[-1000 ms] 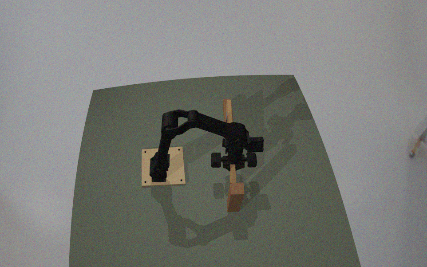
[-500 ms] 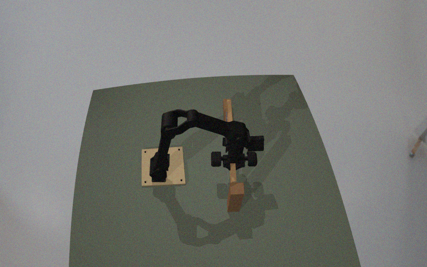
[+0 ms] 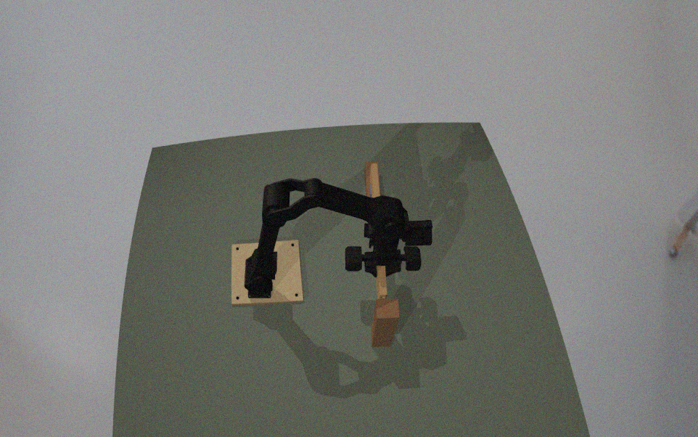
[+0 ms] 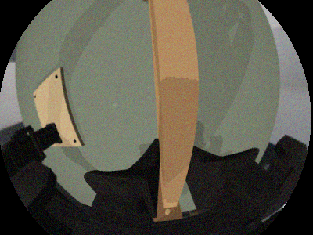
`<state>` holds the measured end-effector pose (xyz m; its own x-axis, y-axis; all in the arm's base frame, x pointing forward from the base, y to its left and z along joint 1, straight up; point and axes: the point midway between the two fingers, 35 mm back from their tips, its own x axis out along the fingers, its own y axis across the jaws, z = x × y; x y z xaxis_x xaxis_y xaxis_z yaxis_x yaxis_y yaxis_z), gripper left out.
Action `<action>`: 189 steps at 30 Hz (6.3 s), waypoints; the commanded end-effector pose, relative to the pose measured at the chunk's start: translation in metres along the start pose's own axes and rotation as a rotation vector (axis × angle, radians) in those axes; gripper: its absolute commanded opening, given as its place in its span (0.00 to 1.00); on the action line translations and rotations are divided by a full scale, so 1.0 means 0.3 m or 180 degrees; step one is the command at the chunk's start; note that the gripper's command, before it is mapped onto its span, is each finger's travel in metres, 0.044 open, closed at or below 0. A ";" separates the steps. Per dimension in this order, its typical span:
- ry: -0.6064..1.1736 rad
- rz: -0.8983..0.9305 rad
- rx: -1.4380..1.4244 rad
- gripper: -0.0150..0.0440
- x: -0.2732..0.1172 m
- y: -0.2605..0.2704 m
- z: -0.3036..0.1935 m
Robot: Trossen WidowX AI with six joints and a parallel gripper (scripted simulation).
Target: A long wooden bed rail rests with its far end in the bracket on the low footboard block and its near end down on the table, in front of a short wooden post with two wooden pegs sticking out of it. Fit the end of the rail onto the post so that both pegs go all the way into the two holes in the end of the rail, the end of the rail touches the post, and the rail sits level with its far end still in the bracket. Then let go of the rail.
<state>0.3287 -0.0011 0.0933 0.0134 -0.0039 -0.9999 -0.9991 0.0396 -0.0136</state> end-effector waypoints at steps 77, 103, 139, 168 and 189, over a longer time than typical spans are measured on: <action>-0.0015 -0.0059 -0.0003 0.25 -0.026 0.002 -0.006; -0.0013 -0.0059 -0.0003 0.25 -0.035 0.001 -0.033; -0.0010 -0.0059 -0.0003 0.25 -0.025 -0.002 -0.070; -0.0008 -0.0059 -0.0003 0.25 -0.029 0.000 -0.098; -0.0006 -0.0059 -0.0003 0.25 -0.035 0.000 -0.120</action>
<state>0.3262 -0.0349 0.1014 0.0253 -0.0007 -0.9997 -0.9989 0.0407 -0.0253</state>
